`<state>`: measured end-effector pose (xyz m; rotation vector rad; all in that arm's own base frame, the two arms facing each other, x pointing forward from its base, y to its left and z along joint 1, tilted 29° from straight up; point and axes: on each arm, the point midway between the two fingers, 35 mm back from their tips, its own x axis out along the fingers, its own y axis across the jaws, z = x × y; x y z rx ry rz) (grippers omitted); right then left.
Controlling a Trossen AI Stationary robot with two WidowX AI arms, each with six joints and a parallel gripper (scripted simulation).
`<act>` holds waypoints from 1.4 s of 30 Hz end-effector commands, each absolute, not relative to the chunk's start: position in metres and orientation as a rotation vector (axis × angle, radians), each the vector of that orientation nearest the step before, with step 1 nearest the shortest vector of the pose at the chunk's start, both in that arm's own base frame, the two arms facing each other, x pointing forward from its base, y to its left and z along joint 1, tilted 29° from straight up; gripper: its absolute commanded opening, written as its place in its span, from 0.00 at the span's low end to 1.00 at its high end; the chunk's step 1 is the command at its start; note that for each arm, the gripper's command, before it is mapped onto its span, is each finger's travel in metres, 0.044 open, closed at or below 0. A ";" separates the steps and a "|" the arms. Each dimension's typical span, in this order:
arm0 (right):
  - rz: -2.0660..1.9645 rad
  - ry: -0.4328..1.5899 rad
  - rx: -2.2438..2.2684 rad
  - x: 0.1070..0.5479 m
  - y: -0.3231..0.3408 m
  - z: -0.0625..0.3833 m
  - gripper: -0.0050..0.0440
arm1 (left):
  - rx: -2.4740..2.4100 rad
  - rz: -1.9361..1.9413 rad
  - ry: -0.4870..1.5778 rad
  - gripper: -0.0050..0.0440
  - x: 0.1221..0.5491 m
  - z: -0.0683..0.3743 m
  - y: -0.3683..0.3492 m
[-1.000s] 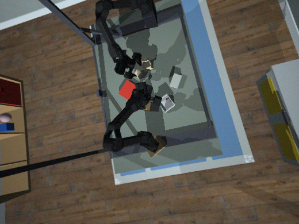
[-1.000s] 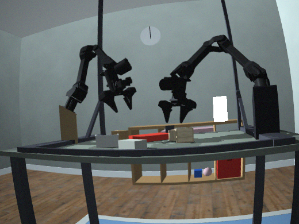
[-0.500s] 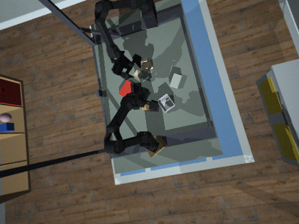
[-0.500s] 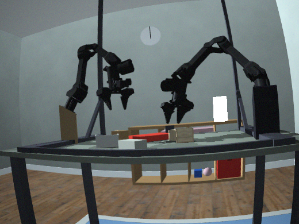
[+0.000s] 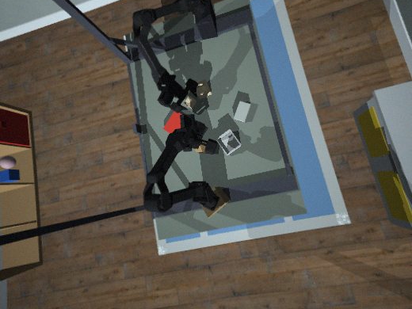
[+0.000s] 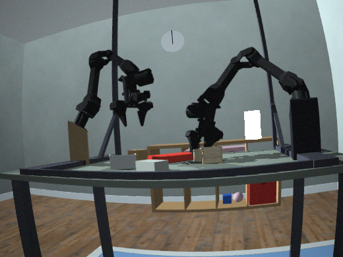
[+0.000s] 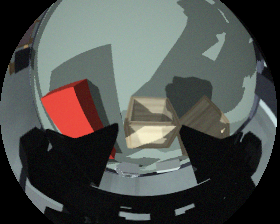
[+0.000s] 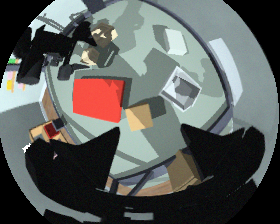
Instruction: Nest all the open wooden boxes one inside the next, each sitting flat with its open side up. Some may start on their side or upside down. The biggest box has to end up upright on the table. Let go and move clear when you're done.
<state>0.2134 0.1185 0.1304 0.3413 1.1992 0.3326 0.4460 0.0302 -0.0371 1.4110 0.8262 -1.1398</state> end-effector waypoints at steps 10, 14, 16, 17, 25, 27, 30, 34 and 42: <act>0.338 1.178 0.342 0.215 0.119 0.137 0.92 | 1.427 -1.109 0.810 0.92 0.458 -0.045 0.023; 0.338 1.178 0.342 0.215 0.119 0.137 0.92 | 1.426 -1.108 0.811 0.89 0.458 -0.045 0.024; 0.338 1.178 0.342 0.215 0.119 0.137 0.92 | 1.426 -1.108 0.811 0.86 0.458 -0.045 0.024; 0.338 1.178 0.342 0.215 0.119 0.137 0.92 | 1.427 -1.108 0.807 0.85 0.458 -0.043 0.024; 0.338 1.178 0.342 0.215 0.119 0.137 0.92 | 1.427 -1.108 0.807 0.74 0.458 -0.043 0.024; 0.338 1.178 0.342 0.215 0.119 0.137 0.92 | 1.427 -1.108 0.807 0.71 0.458 -0.043 0.024; 0.338 1.178 0.342 0.215 0.119 0.137 0.92 | 1.427 -1.108 0.807 0.70 0.458 -0.043 0.024; 0.338 1.178 0.342 0.215 0.119 0.137 0.92 | 1.427 -1.108 0.807 0.64 0.458 -0.043 0.024; 0.338 1.178 0.342 0.215 0.119 0.137 0.92 | 1.427 -1.108 0.807 0.54 0.458 -0.043 0.024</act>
